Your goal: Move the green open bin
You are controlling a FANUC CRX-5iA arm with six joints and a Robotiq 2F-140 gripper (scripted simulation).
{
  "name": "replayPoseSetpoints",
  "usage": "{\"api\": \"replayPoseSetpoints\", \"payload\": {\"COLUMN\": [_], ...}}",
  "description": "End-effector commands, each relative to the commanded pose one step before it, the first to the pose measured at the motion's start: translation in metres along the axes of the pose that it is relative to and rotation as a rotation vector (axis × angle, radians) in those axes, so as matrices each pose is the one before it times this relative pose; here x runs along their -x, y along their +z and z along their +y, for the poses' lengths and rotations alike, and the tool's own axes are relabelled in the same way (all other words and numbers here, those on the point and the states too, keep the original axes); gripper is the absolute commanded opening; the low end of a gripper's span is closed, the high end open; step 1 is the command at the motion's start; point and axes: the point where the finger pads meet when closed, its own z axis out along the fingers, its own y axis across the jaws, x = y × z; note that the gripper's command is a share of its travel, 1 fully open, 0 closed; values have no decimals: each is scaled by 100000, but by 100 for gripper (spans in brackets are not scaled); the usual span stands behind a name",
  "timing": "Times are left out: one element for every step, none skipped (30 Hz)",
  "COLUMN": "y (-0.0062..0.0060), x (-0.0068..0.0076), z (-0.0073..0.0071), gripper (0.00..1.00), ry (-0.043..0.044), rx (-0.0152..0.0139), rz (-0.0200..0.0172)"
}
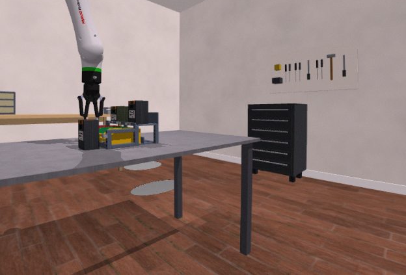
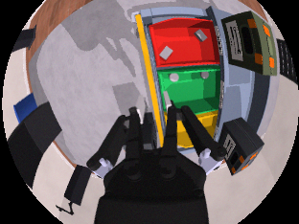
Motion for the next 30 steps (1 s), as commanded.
{"api": "replayPoseSetpoints", "payload": {"y": [-25,0,0,0,0,0,0,0,-81,-81,-81,-81,-81,0,0,0,0,0,0,0,0,0,0,0,0,-41,-41,-41,-41,-41], "x": [-2,0,0,0,0,0,0,0,1,1,1,1,1,0,0,0,0,0,0,0,0,0,0,0,0,1,1,1,1,1], "z": [18,0,0,0,0,0,0,0,0,0,0,0,0,0,0,0,0,0,0,0,0,0,0,0,0,0,0,0,0,0], "gripper": [28,28,28,28,28,28,28,28,28,28,28,28,28,28,28,28,28,28,28,28,28,28,28,28,28,28,28,28,28,28], "ry": [-2,0,0,0,0,0,0,0,0,0,0,0,0,0,0,0,0,0,0,0,0,0,0,0,0,0,0,0,0,0], "rx": [29,0,0,0,0,0,0,0,0,0,0,0,0,0,0,0,0,0,0,0,0,0,0,0,0,0,0,0,0,0], "rz": [1,0,0,0,0,0,0,0,0,0,0,0,0,0,0,0,0,0,0,0,0,0,0,0,0,0,0,0,0,0]}}
